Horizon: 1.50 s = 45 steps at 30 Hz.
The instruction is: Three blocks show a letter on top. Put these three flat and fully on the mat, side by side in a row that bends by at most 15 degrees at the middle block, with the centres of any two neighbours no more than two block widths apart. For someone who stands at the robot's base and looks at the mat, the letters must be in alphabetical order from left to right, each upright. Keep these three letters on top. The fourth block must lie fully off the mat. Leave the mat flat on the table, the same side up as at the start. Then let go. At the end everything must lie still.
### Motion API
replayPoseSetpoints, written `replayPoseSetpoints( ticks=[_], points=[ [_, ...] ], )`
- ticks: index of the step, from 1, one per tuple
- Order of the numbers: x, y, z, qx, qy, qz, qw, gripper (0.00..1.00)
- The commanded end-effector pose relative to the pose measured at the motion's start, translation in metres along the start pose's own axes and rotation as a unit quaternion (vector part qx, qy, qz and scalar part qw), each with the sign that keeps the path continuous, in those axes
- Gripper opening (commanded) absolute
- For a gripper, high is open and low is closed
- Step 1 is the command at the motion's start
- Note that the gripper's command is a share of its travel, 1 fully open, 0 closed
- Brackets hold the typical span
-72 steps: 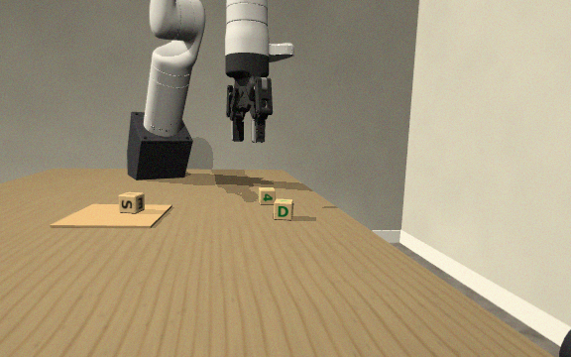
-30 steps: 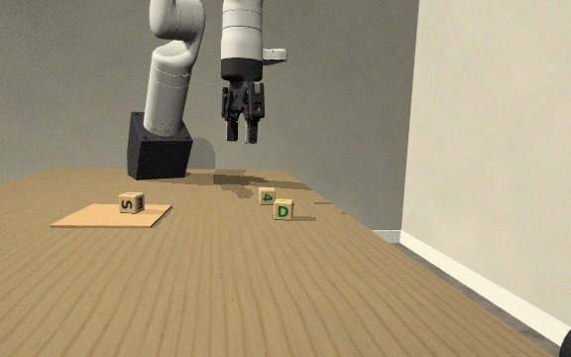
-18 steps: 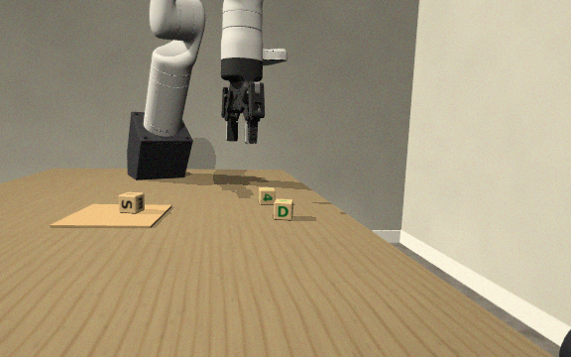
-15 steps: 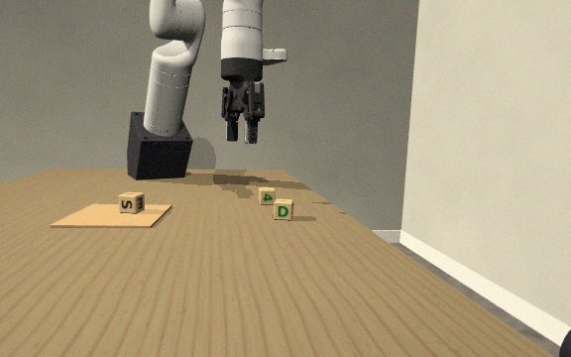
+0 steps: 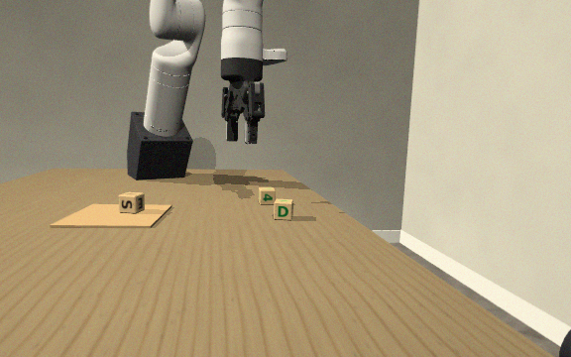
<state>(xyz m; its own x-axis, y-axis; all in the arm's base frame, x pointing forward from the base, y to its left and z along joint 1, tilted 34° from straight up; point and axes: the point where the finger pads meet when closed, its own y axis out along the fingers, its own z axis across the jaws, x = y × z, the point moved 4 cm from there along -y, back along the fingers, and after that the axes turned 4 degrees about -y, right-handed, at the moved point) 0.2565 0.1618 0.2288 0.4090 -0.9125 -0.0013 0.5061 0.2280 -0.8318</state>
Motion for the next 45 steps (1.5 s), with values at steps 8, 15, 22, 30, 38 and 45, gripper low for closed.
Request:
replayPoseSetpoints(
  ticks=[8,15,22,30,38,45],
  points=[
    [0.008,0.002,0.008,0.008,0.001,-0.001,1.000,1.00],
    [0.020,0.004,0.018,0.017,0.002,-0.003,1.000,1.00],
    [0.048,0.008,0.036,0.035,0.002,-0.006,0.999,1.00],
    [0.081,0.010,0.049,0.049,0.001,-0.009,0.999,1.00],
    [0.133,0.012,0.052,0.056,-0.002,-0.012,0.998,1.00],
    [0.176,0.010,0.038,0.049,-0.005,-0.012,0.999,1.00]
  ],
)
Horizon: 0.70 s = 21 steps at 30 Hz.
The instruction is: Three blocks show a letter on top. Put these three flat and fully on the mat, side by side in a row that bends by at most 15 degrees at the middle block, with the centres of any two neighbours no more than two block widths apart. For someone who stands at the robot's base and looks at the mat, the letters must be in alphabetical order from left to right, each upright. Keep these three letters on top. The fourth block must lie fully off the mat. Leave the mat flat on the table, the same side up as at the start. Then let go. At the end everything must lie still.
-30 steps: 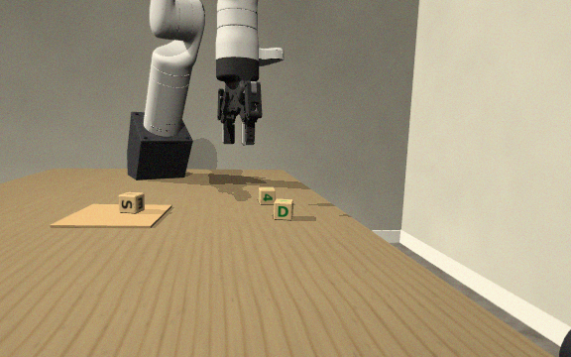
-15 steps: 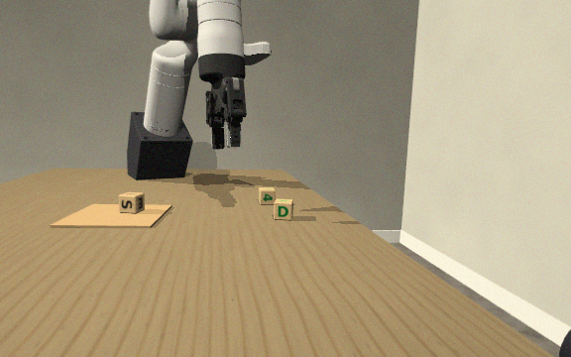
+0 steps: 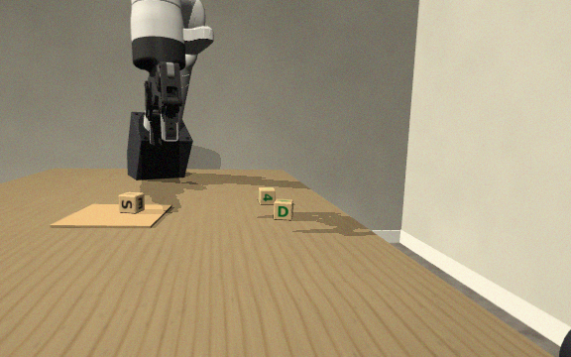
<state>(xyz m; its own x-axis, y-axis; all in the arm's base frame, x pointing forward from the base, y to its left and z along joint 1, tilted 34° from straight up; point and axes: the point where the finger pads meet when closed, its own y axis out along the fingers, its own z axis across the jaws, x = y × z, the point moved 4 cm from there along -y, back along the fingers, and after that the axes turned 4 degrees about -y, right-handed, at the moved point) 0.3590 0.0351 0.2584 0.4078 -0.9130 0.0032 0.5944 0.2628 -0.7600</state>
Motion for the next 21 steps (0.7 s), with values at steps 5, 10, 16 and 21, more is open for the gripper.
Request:
replayPoseSetpoints(
  ticks=[5,10,16,21],
  points=[
    [0.035,0.008,-0.024,-0.017,-0.005,-0.009,1.000,1.00],
    [0.057,0.003,-0.042,-0.030,-0.004,-0.006,1.000,1.00],
    [0.075,-0.003,-0.062,-0.045,-0.002,-0.002,0.999,1.00],
    [0.081,-0.005,-0.069,-0.051,-0.001,-0.001,0.999,1.00]
  ],
)
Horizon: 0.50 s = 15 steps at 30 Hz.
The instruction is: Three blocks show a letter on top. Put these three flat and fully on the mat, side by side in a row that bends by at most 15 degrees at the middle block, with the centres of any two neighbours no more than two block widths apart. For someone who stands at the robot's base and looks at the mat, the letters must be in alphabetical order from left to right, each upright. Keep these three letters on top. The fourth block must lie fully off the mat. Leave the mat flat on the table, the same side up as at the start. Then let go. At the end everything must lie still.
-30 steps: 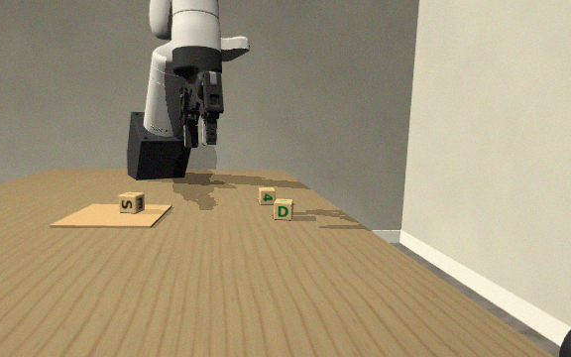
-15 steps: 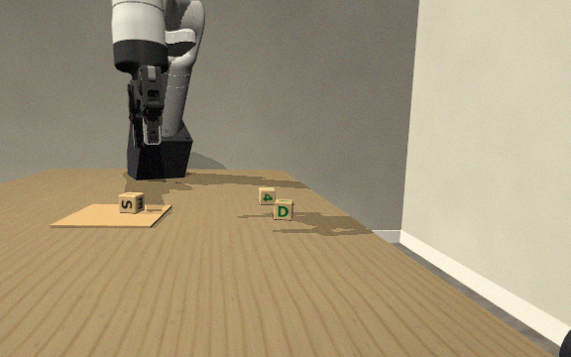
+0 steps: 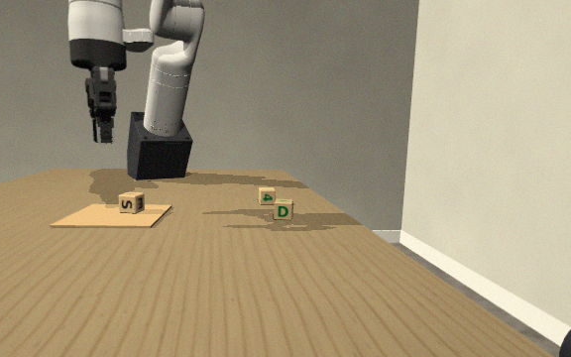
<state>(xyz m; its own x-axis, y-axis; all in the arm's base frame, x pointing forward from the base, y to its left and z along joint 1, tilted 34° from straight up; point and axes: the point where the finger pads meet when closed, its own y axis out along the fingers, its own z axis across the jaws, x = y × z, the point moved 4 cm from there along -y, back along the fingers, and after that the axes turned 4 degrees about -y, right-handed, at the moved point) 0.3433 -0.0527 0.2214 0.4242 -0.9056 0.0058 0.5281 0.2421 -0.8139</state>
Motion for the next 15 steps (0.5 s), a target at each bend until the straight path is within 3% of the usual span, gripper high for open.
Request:
replayPoseSetpoints(
  ticks=[1,15],
  points=[
    [0.0083,-0.0006,-0.0093,-0.009,0.008,-0.004,1.000,1.00],
    [0.0140,-0.0026,-0.0182,-0.015,0.009,-0.002,1.000,1.00]
  ],
)
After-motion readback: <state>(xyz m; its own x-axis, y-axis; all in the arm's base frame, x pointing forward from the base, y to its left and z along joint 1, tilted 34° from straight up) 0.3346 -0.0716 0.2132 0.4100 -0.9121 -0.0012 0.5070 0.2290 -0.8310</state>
